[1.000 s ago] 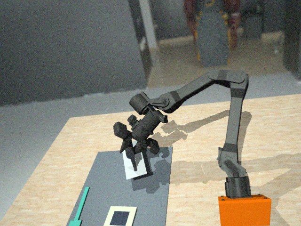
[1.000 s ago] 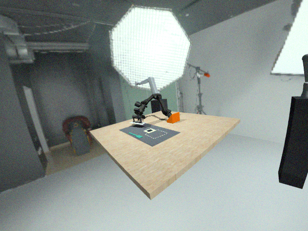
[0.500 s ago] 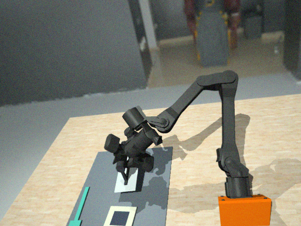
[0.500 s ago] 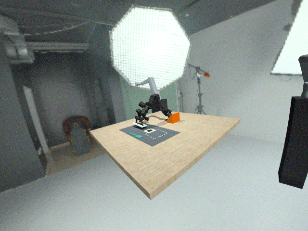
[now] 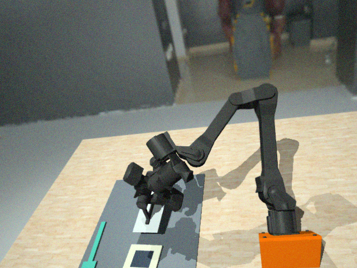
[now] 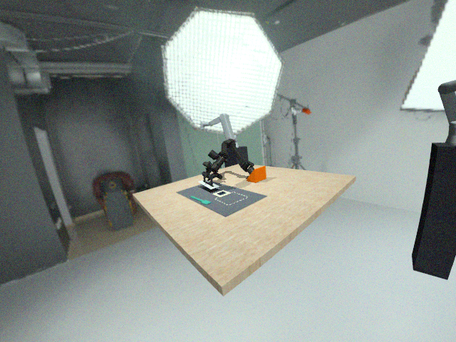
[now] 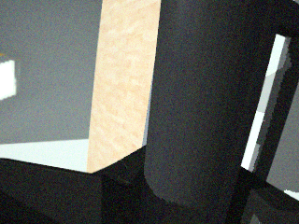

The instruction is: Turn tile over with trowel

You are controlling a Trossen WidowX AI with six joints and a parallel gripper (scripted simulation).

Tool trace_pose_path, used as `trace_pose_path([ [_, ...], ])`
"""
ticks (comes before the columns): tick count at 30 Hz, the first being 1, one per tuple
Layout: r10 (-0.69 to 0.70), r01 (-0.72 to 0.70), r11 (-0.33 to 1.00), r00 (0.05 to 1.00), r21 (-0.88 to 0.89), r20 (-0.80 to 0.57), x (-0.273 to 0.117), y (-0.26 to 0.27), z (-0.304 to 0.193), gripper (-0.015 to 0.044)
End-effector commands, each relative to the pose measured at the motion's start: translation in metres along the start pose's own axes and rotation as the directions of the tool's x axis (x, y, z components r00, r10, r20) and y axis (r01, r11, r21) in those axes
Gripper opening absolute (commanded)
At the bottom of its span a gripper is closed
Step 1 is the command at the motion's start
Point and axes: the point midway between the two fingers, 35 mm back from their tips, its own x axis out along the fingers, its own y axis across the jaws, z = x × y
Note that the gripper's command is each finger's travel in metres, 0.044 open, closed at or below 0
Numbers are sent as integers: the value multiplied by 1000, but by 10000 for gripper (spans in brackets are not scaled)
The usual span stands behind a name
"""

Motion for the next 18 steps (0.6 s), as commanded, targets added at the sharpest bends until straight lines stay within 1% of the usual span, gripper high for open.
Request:
trace_pose_path([
  [1,5,-5,1000,1000,-3,-4,3,-3,-3,0],
  [18,6,-6,1000,1000,-4,-3,19,-25,-7,0],
])
